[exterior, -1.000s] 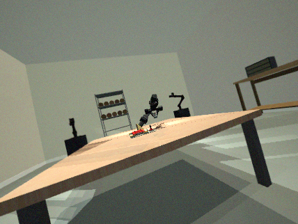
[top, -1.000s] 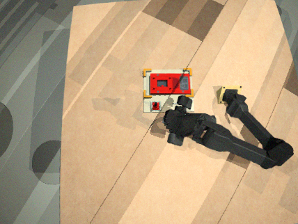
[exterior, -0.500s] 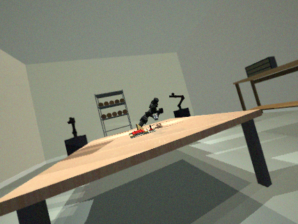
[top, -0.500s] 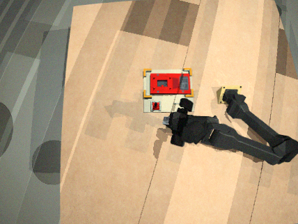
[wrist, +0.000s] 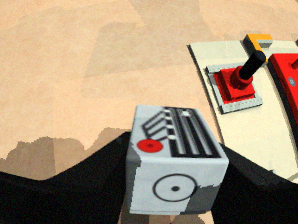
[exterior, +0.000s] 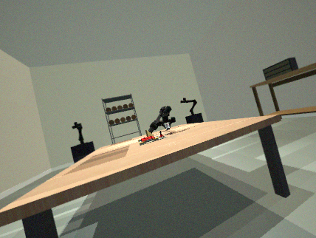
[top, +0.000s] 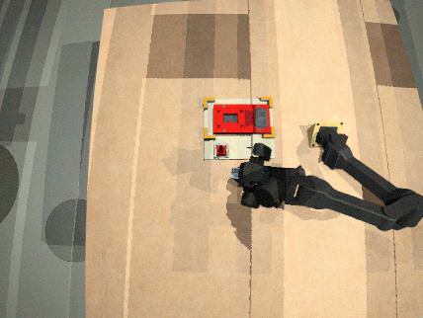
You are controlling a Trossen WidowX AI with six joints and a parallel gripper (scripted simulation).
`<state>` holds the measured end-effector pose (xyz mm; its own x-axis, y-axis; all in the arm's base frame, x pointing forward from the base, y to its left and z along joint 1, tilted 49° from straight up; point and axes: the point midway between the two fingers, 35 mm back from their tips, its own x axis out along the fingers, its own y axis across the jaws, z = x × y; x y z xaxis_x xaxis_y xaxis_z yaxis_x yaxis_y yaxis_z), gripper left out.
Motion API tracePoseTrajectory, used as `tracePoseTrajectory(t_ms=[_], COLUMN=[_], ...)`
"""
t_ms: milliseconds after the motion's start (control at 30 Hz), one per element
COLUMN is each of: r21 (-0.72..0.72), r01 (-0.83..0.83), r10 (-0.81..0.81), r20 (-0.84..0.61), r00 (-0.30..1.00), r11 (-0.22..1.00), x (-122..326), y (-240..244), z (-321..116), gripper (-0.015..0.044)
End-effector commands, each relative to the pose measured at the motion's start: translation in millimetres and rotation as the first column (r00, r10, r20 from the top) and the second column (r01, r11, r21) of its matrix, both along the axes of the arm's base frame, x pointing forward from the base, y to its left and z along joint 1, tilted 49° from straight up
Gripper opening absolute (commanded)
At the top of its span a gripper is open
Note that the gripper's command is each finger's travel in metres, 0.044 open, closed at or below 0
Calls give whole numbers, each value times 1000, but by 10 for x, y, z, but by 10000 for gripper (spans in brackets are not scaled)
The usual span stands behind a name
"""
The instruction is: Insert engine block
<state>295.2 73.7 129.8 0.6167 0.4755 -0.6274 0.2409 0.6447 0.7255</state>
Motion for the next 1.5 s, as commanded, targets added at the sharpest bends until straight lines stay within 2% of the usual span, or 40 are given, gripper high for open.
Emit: tracePoseTrajectory(t_ms=[0,733,1300,1467], r21=[0,2,-1,-1], r01=[5,5,16,16], r10=[-5,-5,-16,-16], r20=[-2,-1,12,12], r00=[1000,1000,1000,1000], r11=[1000,1000,1000,1000], x=[-4,-4,6,6], y=[56,380,368,368], z=[-63,-330,-317,-317], gripper=[0,0,440,440])
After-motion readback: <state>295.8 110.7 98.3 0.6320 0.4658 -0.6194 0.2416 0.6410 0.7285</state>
